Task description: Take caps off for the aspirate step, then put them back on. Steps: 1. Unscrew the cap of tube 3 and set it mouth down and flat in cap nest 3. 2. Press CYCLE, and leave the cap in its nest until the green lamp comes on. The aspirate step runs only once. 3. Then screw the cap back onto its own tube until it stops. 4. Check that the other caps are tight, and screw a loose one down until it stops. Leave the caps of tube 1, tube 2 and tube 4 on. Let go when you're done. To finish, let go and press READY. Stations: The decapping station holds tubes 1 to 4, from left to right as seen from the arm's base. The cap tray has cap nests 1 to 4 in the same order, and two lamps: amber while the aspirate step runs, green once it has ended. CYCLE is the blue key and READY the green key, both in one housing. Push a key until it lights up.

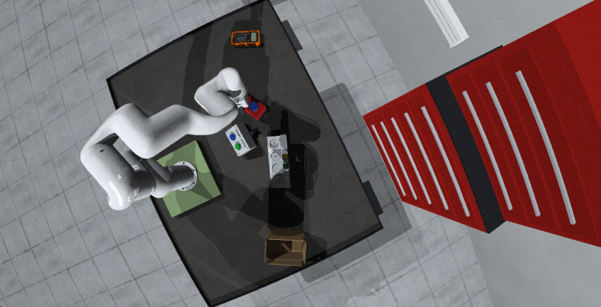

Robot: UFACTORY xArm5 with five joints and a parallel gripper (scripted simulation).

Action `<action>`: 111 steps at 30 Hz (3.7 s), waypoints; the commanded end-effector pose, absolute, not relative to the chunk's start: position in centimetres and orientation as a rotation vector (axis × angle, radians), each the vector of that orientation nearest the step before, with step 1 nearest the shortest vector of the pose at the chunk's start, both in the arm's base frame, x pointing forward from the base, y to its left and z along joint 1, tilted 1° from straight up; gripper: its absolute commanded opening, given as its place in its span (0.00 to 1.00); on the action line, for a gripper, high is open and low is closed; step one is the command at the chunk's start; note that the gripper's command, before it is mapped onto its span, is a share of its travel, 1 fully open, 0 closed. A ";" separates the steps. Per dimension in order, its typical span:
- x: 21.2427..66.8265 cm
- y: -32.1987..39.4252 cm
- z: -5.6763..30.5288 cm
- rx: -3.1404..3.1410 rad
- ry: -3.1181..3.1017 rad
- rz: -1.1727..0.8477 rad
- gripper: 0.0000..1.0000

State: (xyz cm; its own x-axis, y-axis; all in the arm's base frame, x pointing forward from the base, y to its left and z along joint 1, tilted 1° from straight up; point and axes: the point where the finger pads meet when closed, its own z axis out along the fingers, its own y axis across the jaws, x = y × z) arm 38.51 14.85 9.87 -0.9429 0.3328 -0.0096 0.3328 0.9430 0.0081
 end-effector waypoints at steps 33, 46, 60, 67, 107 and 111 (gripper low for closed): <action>38.6 14.9 10.0 2.537 1.833 0.021 0.46; 38.6 14.9 10.0 2.537 1.833 0.021 0.00; 38.6 14.9 10.0 2.178 2.245 0.018 0.00; 38.6 14.9 10.0 1.838 2.530 0.015 0.00; 38.6 14.9 10.1 0.497 3.084 0.003 0.46; 38.6 14.9 10.1 0.752 3.032 0.005 0.46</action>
State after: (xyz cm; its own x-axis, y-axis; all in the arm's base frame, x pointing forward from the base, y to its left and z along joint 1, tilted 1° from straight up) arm 38.51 14.85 9.96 -0.9476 0.3194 -0.0097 0.3194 0.9476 0.0081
